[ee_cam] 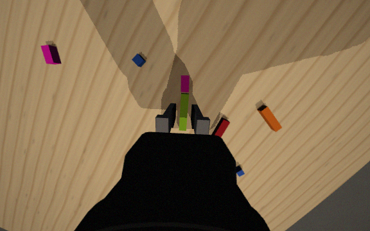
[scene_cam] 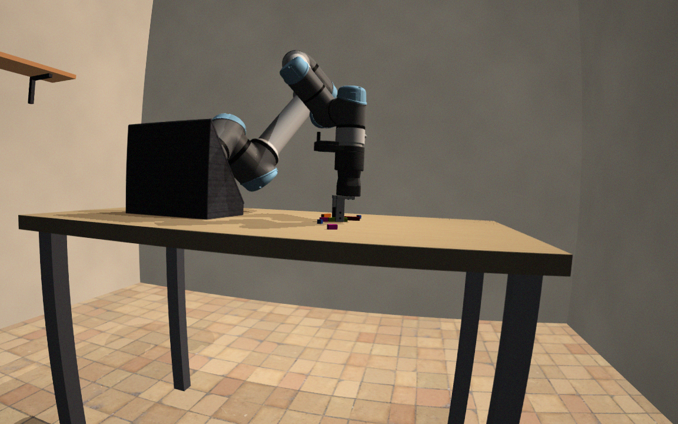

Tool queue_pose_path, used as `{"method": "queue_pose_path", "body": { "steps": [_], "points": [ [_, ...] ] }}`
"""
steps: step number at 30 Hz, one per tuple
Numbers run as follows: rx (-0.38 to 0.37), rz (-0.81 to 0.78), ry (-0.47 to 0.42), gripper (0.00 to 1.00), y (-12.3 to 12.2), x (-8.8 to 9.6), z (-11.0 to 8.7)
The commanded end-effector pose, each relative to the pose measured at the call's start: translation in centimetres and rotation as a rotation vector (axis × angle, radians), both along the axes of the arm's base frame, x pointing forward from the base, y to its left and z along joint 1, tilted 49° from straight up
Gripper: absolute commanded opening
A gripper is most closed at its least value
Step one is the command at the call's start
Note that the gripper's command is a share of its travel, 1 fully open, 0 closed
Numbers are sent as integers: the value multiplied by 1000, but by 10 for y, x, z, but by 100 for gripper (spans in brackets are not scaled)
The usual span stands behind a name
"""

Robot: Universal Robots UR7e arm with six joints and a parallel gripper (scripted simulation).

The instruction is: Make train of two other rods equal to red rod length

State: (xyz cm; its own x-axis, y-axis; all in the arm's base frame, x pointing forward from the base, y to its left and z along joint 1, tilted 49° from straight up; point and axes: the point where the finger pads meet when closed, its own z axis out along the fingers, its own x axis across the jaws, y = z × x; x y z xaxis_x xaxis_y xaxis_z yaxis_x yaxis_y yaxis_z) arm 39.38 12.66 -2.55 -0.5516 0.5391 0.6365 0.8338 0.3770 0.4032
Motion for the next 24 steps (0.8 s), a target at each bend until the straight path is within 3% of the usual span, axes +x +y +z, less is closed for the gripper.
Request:
{"method": "queue_pose_path", "body": {
  "steps": [1,14,24],
  "points": [
    [0,-1,-1,54,0,0,0],
    [0,-1,-1,54,-3,0,2],
    [0,-1,-1,54,-33,1,28]
  ]
}}
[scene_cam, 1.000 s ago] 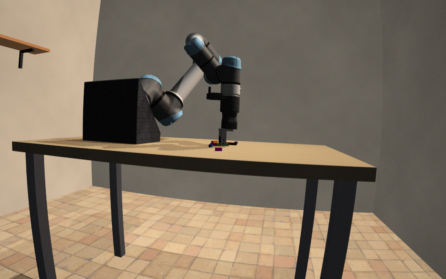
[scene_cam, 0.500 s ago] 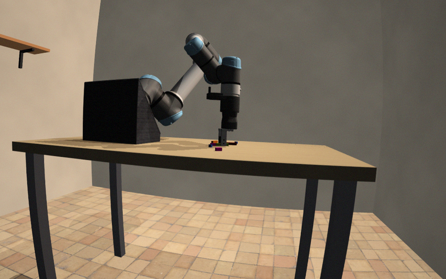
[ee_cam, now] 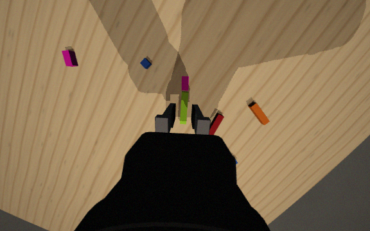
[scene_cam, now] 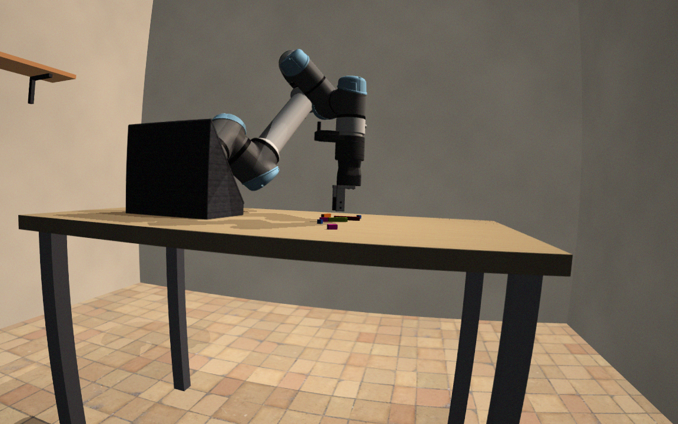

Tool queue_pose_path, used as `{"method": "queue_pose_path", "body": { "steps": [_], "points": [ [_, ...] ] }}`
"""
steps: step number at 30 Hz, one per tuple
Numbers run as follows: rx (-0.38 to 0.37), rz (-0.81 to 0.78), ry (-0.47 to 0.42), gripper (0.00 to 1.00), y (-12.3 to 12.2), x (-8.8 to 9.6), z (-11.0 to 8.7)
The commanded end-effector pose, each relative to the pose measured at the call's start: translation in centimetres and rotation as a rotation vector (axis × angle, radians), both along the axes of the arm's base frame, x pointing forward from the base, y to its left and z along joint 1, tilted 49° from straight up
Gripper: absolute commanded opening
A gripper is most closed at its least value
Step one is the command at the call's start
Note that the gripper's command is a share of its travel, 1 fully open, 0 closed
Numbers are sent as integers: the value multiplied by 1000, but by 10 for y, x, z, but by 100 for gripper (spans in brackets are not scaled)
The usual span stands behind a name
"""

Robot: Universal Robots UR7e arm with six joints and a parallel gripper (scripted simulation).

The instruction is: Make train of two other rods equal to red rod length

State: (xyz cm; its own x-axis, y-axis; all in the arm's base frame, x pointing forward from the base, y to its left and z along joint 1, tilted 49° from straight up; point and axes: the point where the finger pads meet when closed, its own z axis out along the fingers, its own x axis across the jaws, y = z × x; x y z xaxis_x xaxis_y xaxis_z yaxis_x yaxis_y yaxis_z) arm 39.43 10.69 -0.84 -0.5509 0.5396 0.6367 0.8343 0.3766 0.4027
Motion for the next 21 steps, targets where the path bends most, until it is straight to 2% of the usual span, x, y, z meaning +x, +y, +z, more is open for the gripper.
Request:
{"method": "queue_pose_path", "body": {
  "steps": [1,5,17,18,21],
  "points": [
    [0,0,-1,54,-17,1,15],
    [0,0,-1,54,-33,1,29],
    [0,0,-1,54,-48,2,42],
    [0,0,-1,100,-48,2,42],
    [0,0,-1,100,-48,2,42]
  ]
}}
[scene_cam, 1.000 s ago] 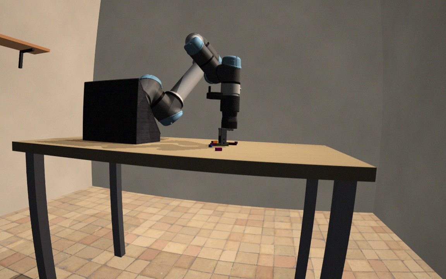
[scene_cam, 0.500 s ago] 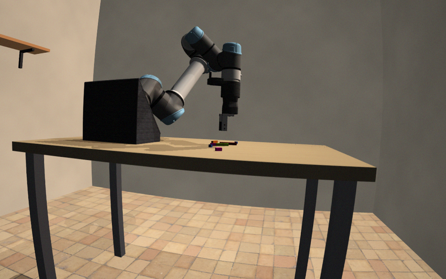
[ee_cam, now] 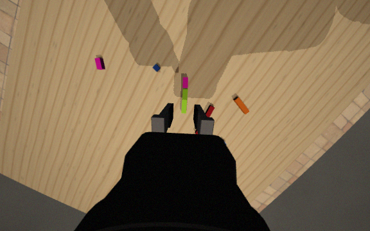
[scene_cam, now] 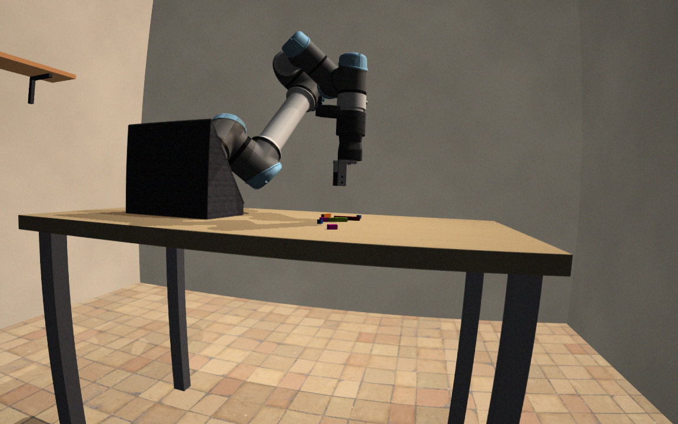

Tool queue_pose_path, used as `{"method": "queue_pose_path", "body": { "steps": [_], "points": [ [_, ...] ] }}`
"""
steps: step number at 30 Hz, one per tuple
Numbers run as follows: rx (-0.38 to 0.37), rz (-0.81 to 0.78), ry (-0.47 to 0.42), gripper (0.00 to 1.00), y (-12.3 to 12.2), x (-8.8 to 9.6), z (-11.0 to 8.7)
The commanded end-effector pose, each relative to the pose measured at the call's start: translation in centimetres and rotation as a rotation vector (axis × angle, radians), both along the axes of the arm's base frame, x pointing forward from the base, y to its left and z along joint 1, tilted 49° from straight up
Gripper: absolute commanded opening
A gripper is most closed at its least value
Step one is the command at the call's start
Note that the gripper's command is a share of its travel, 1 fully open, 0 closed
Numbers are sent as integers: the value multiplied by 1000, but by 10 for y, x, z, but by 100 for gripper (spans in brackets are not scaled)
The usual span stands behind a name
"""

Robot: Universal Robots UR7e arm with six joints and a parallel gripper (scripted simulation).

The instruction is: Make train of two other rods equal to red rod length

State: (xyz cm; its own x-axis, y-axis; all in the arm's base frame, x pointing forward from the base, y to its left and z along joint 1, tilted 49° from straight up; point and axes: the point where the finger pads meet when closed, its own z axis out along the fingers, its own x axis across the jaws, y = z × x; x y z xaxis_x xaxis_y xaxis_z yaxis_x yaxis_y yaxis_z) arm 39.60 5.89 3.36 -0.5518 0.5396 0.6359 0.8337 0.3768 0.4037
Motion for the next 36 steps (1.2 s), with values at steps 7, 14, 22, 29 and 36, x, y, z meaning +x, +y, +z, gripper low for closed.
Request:
{"method": "queue_pose_path", "body": {
  "steps": [7,14,22,29,36],
  "points": [
    [0,0,0,100,0,0,0],
    [0,0,0,100,0,0,0],
    [0,0,0,100,-2,0,1],
    [0,0,0,100,-17,1,15],
    [0,0,0,100,-42,1,36]
  ]
}}
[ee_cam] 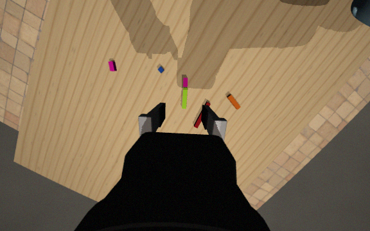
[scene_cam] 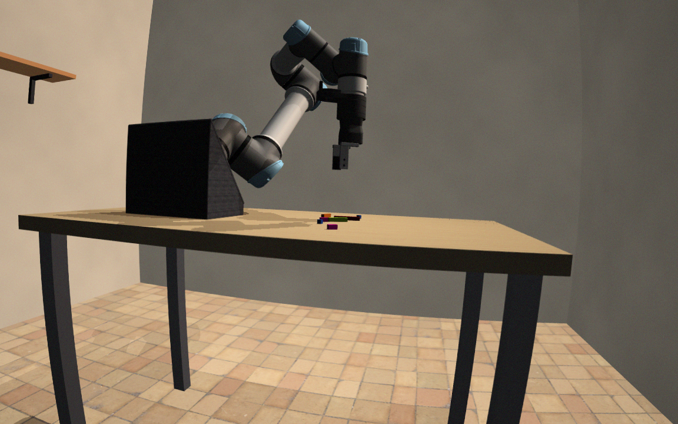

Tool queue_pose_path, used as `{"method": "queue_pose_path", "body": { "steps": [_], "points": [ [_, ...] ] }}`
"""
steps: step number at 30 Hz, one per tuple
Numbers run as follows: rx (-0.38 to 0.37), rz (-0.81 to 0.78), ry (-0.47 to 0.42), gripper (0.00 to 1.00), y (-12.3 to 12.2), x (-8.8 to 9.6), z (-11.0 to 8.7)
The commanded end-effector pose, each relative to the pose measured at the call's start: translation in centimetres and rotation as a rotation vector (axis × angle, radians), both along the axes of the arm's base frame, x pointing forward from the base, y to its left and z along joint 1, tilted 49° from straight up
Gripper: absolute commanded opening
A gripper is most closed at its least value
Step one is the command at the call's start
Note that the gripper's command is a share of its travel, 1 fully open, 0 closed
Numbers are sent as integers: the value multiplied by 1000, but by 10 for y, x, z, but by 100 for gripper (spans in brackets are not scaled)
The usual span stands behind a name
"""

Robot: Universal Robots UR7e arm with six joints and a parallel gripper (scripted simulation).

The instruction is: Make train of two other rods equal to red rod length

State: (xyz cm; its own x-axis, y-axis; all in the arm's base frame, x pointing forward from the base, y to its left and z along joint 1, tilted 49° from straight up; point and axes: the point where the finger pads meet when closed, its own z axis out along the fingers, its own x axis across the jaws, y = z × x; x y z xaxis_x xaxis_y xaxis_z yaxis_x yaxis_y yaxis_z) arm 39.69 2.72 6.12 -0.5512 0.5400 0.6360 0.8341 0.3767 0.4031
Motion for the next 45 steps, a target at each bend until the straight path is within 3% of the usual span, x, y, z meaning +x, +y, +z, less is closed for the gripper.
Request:
{"method": "queue_pose_path", "body": {
  "steps": [1,11,45],
  "points": [
    [0,0,-1,100,-10,0,9],
    [0,0,-1,100,-37,1,32],
    [0,0,-1,100,-37,1,32]
  ]
}}
